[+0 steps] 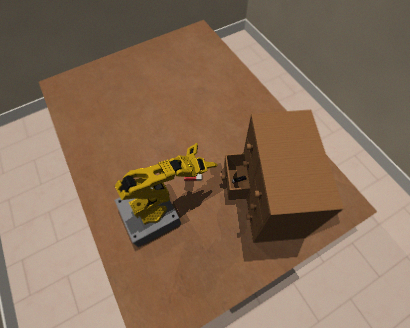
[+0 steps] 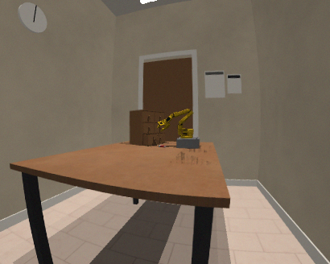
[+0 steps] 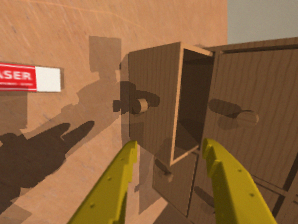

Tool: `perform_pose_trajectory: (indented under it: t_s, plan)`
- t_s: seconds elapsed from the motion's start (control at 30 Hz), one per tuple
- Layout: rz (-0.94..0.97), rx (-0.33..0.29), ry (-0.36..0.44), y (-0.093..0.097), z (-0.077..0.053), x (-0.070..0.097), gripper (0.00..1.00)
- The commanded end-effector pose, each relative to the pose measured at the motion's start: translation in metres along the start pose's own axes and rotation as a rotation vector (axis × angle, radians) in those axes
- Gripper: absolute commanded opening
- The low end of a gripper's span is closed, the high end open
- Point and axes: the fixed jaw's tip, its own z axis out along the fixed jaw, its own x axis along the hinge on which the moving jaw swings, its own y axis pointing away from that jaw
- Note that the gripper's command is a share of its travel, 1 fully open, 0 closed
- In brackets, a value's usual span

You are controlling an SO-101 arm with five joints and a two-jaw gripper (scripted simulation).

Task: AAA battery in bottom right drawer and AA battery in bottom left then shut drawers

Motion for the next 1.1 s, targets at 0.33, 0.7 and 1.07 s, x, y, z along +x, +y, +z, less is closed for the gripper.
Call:
perform_pose_trajectory:
  t_s: [0.33,0.7,1.07]
  plan:
    - [0.313,0.034,-0.046,0.007,-0.001,-0.008,0.23]
    - [0.52,0.043,-0.075,0.011,-0.001,-0.011,0.23]
    - [0.727,0.046,-0.108,0.015,-0.001,-0.014,0.23]
